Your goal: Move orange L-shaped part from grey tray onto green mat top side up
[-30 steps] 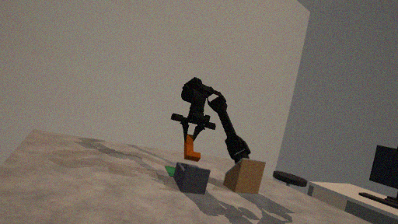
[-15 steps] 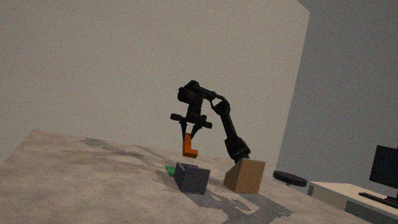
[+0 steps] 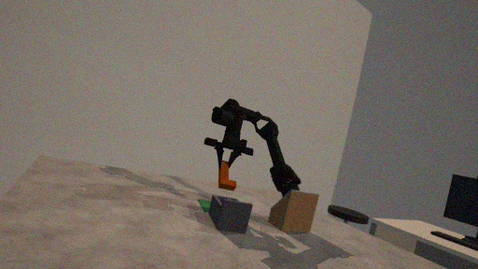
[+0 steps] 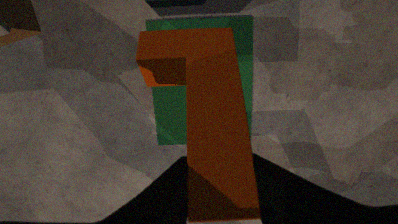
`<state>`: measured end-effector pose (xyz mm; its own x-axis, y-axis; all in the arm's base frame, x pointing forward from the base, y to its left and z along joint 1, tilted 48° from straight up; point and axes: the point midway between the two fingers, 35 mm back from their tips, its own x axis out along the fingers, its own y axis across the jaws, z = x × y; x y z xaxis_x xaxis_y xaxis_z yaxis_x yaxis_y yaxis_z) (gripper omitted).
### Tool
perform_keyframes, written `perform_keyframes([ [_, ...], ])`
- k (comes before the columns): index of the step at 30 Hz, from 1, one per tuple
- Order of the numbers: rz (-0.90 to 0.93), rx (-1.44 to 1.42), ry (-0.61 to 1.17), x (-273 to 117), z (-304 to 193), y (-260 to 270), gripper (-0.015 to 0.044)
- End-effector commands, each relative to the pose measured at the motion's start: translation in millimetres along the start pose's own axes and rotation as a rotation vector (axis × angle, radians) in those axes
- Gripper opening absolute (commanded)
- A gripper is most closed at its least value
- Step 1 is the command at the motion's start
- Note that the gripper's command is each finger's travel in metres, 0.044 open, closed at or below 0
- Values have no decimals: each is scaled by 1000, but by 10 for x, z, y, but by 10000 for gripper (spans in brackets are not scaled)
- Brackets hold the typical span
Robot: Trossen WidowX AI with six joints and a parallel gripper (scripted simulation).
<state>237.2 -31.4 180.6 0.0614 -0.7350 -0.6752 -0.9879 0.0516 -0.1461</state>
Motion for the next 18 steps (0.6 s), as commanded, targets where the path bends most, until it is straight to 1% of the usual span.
perform_keyframes([
  [1,3,-6,6,76,-14,21,0],
  [18,2,-5,7,350,-18,21,0],
])
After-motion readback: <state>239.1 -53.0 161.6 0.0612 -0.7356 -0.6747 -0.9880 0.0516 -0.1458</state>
